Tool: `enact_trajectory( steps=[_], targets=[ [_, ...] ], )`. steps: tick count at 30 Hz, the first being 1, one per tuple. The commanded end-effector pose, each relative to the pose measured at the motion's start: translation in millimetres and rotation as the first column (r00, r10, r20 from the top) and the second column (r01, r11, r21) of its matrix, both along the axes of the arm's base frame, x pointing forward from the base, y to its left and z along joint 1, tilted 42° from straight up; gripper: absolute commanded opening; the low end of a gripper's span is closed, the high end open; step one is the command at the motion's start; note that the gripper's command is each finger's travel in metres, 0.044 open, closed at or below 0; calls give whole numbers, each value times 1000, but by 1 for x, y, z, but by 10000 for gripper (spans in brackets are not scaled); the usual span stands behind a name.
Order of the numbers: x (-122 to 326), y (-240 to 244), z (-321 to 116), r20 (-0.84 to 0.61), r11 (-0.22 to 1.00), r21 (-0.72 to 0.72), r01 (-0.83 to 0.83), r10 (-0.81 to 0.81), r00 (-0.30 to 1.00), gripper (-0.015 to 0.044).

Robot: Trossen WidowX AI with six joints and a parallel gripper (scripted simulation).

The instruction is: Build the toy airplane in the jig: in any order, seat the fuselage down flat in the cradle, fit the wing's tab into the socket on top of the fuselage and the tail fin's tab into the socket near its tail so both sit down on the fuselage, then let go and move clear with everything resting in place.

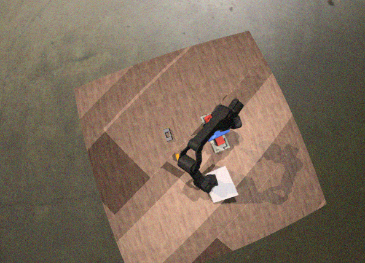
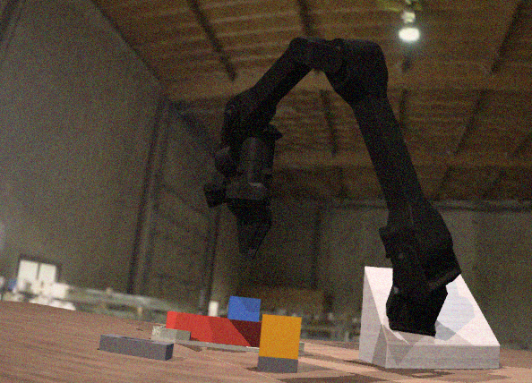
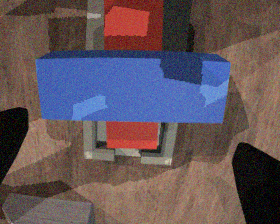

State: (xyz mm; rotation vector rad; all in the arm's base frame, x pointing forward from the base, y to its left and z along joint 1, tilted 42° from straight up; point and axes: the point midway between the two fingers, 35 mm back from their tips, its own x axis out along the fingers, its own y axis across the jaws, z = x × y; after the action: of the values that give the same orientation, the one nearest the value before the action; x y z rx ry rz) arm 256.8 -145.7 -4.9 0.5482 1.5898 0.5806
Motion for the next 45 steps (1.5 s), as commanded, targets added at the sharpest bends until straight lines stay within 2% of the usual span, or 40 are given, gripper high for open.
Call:
enact_trajectory(
  steps=[1, 7, 15, 24, 32, 37, 45],
  targets=[
    [0, 0, -1, 53, 998, 4, -66, 65, 996, 440],
    [2, 6, 8, 52, 998, 1, -64, 64, 997, 440],
    [-5, 90, 96, 51, 999, -10, -49, 49, 998, 440],
    [-62, 181, 164, 48, 999, 14, -44, 43, 998, 440],
    [-68, 188, 165, 47, 999, 17, -45, 44, 998, 440],
    [-73, 222, 127, 48, 998, 17, -65, 64, 997, 440],
    [-75, 233, 115, 49, 998, 18, -66, 65, 997, 440]
  ],
)
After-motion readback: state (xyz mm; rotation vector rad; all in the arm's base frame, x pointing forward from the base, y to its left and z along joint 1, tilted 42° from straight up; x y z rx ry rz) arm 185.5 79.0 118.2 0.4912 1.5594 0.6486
